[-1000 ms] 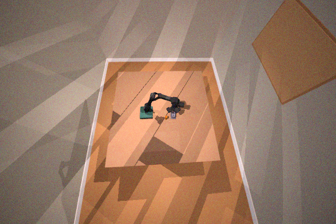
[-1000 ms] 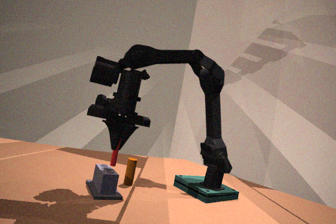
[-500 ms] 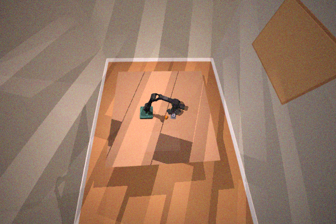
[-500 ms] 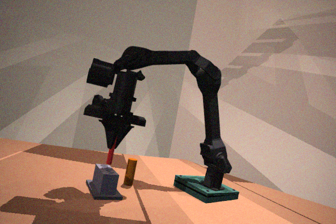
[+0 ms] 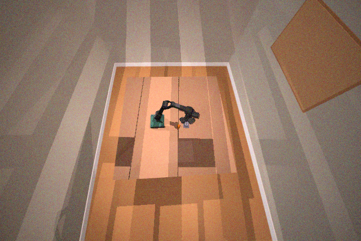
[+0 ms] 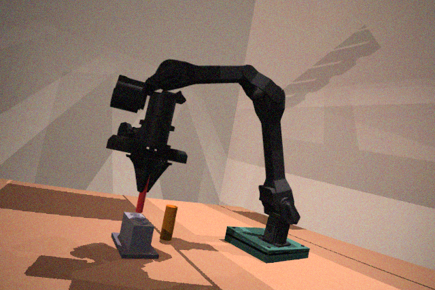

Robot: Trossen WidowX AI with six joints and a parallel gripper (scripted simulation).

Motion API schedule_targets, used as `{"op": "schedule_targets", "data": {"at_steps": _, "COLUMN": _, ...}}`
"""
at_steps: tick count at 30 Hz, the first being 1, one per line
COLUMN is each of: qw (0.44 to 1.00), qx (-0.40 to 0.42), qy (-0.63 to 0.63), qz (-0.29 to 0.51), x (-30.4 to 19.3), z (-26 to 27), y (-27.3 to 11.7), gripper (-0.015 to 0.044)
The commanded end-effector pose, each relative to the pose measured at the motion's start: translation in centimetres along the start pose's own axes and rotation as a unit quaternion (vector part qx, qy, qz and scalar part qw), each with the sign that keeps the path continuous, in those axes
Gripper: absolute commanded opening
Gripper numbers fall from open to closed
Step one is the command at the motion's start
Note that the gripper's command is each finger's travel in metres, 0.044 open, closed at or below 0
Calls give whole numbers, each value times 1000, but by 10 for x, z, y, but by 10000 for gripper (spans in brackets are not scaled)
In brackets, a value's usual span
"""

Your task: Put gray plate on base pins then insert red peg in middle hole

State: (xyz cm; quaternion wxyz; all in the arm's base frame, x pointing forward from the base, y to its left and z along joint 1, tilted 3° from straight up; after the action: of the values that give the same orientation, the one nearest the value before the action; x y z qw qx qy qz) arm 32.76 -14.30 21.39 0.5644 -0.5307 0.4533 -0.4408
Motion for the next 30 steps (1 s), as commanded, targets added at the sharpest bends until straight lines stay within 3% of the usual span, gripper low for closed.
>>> {"op": "schedule_targets", "data": {"at_steps": 1, "qw": 1000, "qx": -1, "qy": -2, "qz": -2, "x": 1, "z": 0, "y": -1, "gripper": 0}}
{"op": "schedule_targets", "data": {"at_steps": 30, "qw": 1000, "qx": -1, "qy": -2, "qz": -2, "x": -2, "z": 0, "y": -1, "gripper": 0}}
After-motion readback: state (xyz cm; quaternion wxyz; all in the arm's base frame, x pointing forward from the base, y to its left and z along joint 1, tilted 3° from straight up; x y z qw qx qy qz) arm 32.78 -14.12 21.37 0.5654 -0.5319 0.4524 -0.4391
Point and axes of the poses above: the point midway between the two fingers, 35 mm back from their tips, its own y axis out along the fingers, its own z axis across the jaws, x = y × z, the point moved 10 cm from there along -y, back along the fingers, and after that the axes turned 4 degrees about y, right-handed, at the moved point
